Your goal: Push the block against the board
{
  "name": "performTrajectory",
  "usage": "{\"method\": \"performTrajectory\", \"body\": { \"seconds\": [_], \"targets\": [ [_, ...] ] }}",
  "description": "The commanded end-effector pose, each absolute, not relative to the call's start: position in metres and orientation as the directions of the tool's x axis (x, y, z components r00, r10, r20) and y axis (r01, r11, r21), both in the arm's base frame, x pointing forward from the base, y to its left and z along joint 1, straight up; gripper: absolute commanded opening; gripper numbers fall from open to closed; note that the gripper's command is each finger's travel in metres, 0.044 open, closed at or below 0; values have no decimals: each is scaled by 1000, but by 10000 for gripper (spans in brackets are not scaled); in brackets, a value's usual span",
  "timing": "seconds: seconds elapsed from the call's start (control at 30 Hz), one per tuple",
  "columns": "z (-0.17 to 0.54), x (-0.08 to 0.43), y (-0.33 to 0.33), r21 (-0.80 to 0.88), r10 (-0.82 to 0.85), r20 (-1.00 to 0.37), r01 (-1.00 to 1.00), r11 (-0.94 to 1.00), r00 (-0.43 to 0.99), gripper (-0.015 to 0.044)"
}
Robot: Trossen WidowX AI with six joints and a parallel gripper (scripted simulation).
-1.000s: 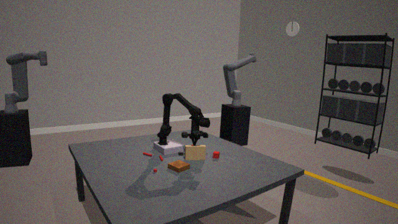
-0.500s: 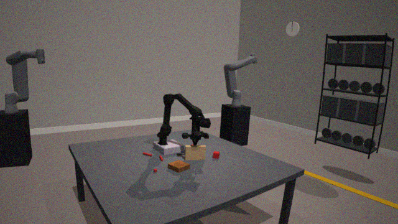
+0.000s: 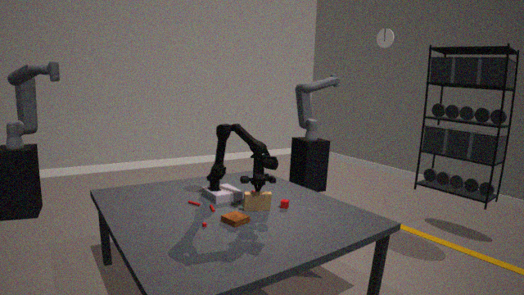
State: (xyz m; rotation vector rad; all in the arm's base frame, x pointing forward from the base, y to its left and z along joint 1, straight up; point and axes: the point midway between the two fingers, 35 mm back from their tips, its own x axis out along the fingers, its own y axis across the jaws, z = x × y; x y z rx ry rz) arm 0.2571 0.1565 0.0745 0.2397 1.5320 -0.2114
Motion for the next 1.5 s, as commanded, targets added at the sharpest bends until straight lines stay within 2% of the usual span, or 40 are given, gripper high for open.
{"method": "performTrajectory", "body": {
  "seconds": [0.0,0.53,1.47],
  "targets": [
    [74,264,155,22,15,-1000,284,959,26,0],
    [74,283,147,22,15,-1000,284,959,27,0],
    [73,242,160,22,16,-1000,284,959,24,0]
  ]
}}
